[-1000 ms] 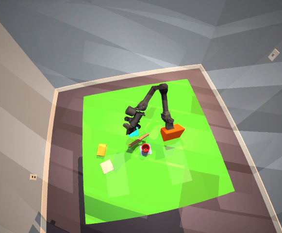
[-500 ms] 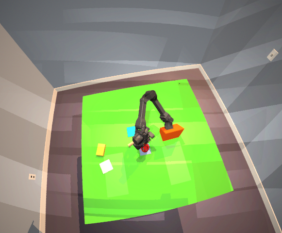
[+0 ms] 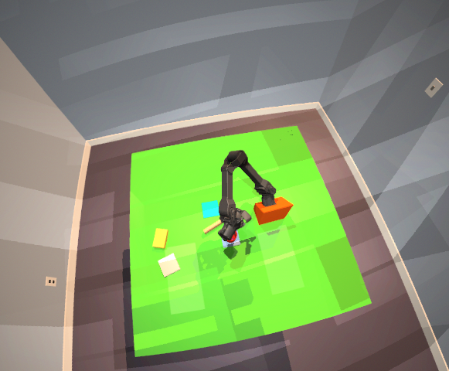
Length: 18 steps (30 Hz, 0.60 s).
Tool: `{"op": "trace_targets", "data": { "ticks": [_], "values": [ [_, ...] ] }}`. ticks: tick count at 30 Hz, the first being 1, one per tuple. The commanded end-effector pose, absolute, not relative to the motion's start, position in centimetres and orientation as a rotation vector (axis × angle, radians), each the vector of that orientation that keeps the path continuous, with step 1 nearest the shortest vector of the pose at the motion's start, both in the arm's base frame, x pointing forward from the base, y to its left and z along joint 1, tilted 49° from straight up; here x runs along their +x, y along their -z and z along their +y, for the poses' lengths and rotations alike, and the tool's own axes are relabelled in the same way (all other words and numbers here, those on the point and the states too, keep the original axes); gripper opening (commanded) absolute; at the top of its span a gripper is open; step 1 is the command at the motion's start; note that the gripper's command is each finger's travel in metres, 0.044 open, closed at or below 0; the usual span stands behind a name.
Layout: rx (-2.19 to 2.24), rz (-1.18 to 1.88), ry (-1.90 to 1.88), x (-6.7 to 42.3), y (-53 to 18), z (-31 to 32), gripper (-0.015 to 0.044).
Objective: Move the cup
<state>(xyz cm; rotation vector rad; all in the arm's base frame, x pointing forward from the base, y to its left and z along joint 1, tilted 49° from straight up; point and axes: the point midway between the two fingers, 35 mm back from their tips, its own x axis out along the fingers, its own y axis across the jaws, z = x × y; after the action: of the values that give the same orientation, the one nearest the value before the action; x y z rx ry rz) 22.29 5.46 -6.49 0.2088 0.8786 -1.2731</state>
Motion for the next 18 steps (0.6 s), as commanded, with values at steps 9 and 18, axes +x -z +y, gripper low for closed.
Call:
{"op": "trace_targets", "data": {
  "ticks": [9,18],
  "values": [
    [0.203,0.875,1.279,22.4,7.8,4.0,0.0148],
    [0.203,0.875,1.279,22.4,8.8,2.8,0.0148]
  ]
}}
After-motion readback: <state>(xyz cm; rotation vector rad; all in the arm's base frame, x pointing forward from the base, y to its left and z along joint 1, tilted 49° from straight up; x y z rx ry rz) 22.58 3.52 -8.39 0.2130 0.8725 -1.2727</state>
